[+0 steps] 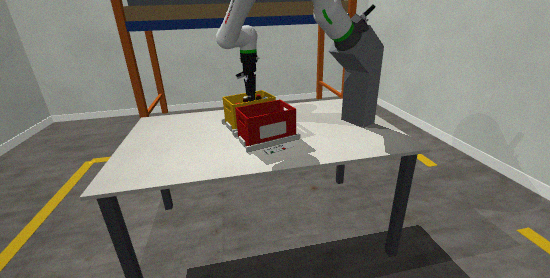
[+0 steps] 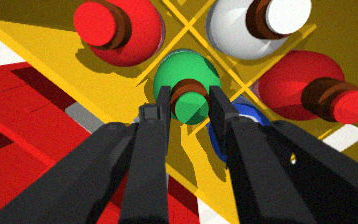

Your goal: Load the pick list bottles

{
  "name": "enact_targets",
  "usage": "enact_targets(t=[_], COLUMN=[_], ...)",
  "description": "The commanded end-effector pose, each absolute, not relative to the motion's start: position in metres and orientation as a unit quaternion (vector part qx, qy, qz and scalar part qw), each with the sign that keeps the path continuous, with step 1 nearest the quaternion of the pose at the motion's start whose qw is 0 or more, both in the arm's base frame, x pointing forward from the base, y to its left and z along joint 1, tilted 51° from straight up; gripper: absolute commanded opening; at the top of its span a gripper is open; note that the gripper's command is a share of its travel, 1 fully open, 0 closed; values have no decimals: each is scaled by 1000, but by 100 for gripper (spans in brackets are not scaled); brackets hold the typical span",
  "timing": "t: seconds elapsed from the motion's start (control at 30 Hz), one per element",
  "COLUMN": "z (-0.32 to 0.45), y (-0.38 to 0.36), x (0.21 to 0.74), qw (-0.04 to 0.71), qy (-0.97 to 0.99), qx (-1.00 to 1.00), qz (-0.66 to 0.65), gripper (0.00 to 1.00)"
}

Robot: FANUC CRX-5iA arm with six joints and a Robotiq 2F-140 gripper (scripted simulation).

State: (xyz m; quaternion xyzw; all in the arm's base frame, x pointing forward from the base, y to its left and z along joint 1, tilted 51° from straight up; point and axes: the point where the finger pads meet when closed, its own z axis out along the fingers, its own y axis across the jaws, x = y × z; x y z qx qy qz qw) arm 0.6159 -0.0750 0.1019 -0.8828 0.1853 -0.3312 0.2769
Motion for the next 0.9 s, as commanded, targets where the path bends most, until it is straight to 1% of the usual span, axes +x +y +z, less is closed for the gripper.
enact_targets(t=[0.0, 0.87], z=[103, 126], y=[-76, -89], x=[616, 591], qw=[276, 276], qy=[185, 185], qx=[-883, -883], qz=[-332, -332], gripper=[10, 10])
